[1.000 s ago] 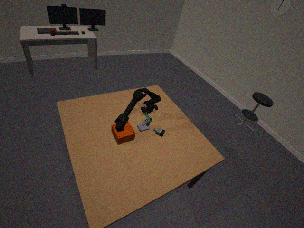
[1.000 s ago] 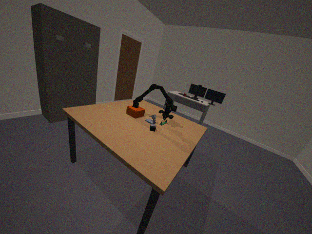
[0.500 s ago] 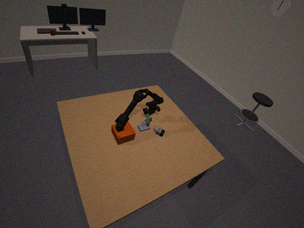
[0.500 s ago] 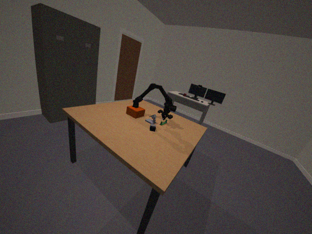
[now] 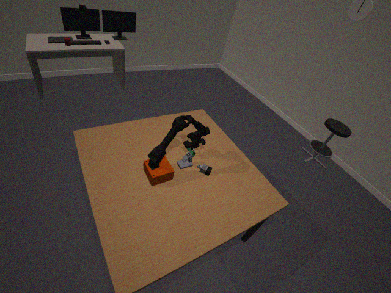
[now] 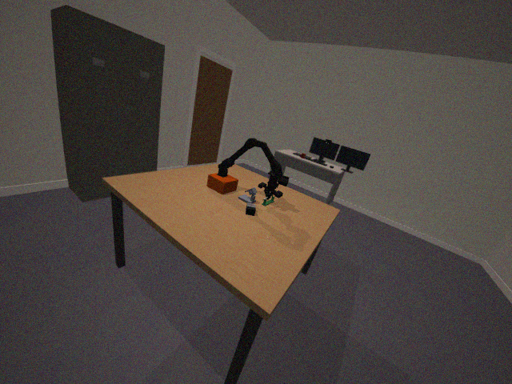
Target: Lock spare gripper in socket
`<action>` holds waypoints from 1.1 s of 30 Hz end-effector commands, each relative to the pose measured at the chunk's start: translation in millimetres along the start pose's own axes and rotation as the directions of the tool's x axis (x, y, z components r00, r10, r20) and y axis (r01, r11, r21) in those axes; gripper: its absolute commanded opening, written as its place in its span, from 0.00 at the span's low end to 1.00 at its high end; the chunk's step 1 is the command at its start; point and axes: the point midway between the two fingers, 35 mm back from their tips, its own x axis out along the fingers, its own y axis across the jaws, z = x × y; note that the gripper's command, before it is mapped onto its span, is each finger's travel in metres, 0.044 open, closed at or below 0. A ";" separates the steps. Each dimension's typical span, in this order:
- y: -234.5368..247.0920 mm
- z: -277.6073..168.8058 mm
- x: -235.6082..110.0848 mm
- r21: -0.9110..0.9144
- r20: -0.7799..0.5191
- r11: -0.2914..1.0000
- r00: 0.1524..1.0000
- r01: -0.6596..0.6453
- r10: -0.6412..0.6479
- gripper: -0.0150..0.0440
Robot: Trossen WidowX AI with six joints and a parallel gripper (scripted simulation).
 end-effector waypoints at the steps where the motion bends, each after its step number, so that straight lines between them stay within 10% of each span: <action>1: -0.9 -0.7 6.5 -0.005 0.000 1.000 1.000 0.001 -0.001 0.25; 33: -0.6 -1.6 15.6 -0.001 0.001 1.000 1.000 0.002 -0.002 0.25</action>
